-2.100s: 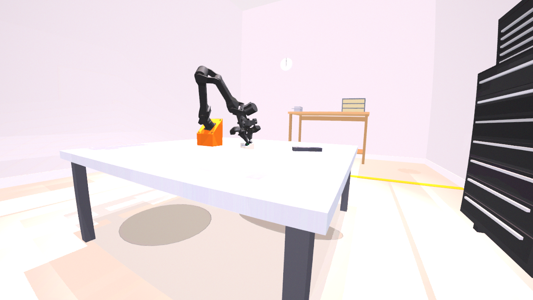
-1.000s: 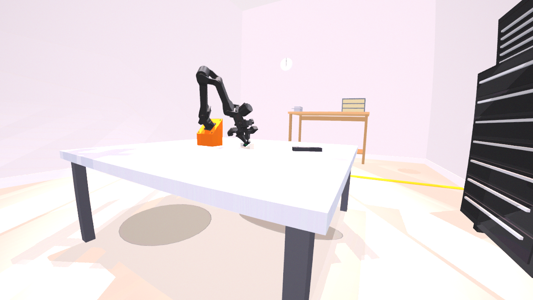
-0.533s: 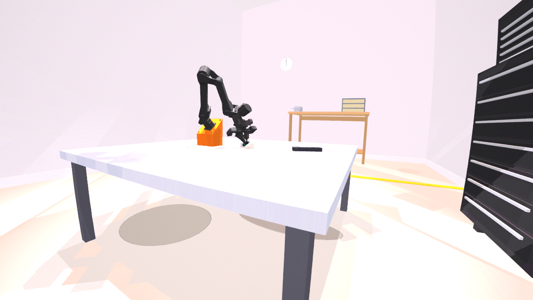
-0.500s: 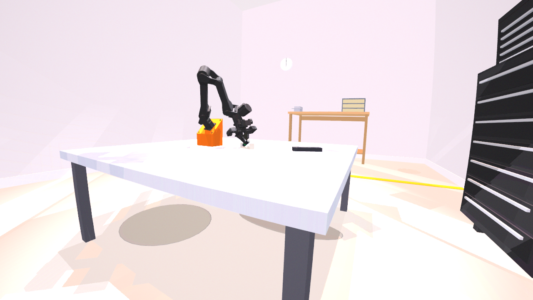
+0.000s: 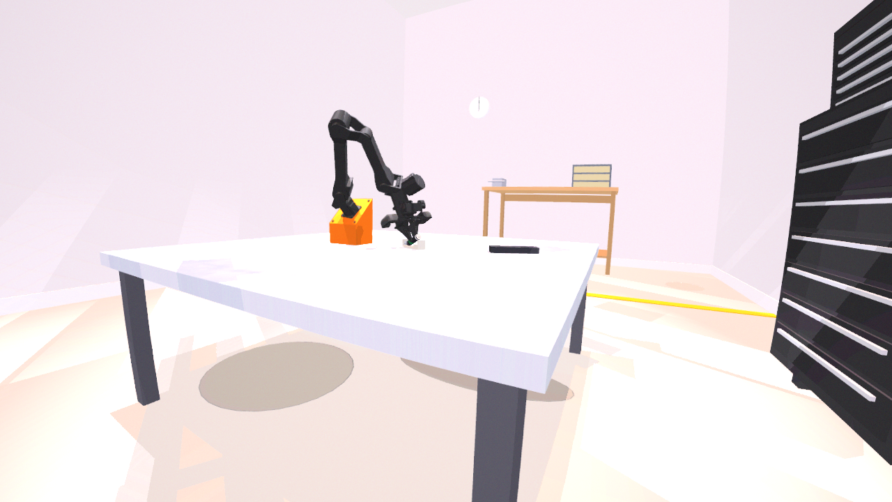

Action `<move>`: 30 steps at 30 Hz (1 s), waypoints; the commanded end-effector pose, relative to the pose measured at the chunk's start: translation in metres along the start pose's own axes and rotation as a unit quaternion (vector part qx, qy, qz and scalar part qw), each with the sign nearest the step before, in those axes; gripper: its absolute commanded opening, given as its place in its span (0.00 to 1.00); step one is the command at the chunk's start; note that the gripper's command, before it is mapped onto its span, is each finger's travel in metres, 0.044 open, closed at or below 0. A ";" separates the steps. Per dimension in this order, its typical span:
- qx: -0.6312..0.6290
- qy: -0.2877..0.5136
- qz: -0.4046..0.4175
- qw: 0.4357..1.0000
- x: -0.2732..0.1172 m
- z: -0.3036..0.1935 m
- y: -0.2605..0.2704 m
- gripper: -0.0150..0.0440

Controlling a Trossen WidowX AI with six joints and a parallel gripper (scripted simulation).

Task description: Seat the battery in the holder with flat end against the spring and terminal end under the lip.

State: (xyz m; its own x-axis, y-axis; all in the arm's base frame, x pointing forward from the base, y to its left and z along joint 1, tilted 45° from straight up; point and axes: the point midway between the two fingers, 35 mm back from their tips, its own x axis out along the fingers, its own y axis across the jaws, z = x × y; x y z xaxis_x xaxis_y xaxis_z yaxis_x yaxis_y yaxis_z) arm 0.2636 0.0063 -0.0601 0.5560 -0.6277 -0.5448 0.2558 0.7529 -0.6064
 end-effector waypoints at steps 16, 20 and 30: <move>0.006 0.063 0.012 0.998 0.008 0.001 0.007 0.36; 0.008 0.075 0.011 0.997 0.010 0.001 0.007 0.36; 0.013 0.106 0.007 0.994 0.012 0.002 0.004 0.36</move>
State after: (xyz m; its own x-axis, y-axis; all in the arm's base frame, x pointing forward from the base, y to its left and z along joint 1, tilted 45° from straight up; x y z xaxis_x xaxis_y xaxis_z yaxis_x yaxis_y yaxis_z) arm 0.2747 0.0039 -0.0643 0.4146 -0.6486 -0.6382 0.2696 0.7574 -0.5946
